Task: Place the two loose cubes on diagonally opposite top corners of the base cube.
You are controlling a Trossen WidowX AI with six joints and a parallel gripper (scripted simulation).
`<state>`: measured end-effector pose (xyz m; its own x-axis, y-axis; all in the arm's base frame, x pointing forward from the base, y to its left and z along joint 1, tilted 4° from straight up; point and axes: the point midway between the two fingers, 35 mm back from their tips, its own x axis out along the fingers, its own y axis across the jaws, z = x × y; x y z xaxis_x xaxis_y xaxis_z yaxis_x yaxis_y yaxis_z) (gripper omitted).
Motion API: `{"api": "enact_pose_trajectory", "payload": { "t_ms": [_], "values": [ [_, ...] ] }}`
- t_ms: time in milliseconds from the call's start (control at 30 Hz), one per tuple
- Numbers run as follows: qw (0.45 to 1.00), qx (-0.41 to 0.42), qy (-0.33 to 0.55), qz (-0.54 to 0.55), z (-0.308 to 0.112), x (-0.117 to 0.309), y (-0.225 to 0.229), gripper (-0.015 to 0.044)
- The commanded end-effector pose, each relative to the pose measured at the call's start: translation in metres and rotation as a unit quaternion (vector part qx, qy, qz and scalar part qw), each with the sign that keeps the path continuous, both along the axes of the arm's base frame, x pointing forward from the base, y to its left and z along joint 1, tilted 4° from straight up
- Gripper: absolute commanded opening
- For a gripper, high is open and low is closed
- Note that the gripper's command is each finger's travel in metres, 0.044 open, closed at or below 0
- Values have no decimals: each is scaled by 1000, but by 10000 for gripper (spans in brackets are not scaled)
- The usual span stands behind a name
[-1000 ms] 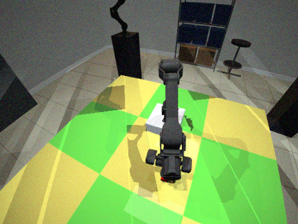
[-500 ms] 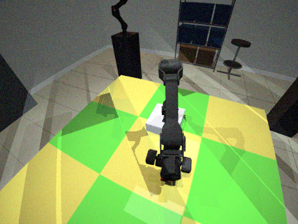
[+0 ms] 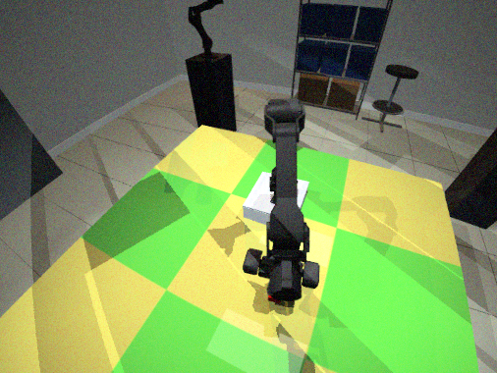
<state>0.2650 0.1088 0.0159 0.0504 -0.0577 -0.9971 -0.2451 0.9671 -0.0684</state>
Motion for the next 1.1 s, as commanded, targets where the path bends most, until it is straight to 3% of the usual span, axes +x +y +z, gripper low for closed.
{"api": "enact_pose_trajectory", "payload": {
  "t_ms": [0,1067],
  "values": [
    [1000,-1,1,1,-1,0,0,205],
    [1000,0,0,0,53,-2,3,205]
  ]
}}
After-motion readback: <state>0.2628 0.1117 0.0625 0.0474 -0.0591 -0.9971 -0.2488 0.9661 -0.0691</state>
